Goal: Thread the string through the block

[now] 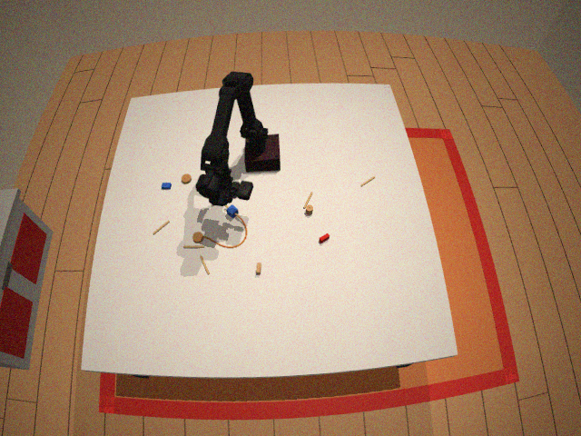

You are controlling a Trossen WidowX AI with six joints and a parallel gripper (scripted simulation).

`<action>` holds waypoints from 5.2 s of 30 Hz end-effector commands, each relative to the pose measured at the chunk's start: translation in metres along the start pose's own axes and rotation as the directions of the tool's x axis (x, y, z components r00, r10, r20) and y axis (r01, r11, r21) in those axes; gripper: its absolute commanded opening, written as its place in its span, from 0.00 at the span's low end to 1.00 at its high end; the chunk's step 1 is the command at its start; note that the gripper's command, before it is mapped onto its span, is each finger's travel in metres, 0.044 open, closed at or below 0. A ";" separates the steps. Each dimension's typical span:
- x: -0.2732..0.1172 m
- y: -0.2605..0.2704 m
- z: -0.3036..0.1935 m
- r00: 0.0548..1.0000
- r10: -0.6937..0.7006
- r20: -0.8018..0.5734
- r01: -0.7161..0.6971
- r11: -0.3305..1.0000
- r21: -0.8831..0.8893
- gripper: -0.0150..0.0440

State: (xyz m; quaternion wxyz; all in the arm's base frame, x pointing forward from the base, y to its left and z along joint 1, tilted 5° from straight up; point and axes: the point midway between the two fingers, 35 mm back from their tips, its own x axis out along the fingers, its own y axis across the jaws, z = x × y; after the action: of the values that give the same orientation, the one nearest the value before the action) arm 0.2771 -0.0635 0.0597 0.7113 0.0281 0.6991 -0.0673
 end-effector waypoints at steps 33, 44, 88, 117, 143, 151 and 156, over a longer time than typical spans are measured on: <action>0.007 -0.018 -0.017 0.999 -0.026 -0.035 -0.020 0.453 -0.891 0.46; 0.025 -0.018 -0.016 0.999 -0.026 -0.035 -0.020 0.453 -0.891 0.46; 0.083 -0.019 -0.021 0.999 -0.026 -0.036 -0.020 0.453 -0.891 0.46; 0.085 -0.023 -0.019 0.998 0.052 0.017 -0.009 0.455 -0.891 0.25; 0.085 -0.026 -0.021 0.999 0.046 0.027 0.003 0.453 -0.891 0.25; 0.084 -0.028 -0.022 0.999 0.046 0.028 0.004 0.453 -0.891 0.25; 0.084 -0.034 -0.025 0.999 0.045 0.028 0.005 0.454 -0.891 0.25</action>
State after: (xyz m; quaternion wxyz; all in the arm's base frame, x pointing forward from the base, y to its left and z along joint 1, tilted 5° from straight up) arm 0.2521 -0.0959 -0.0228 0.6379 -0.3413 0.6149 0.3139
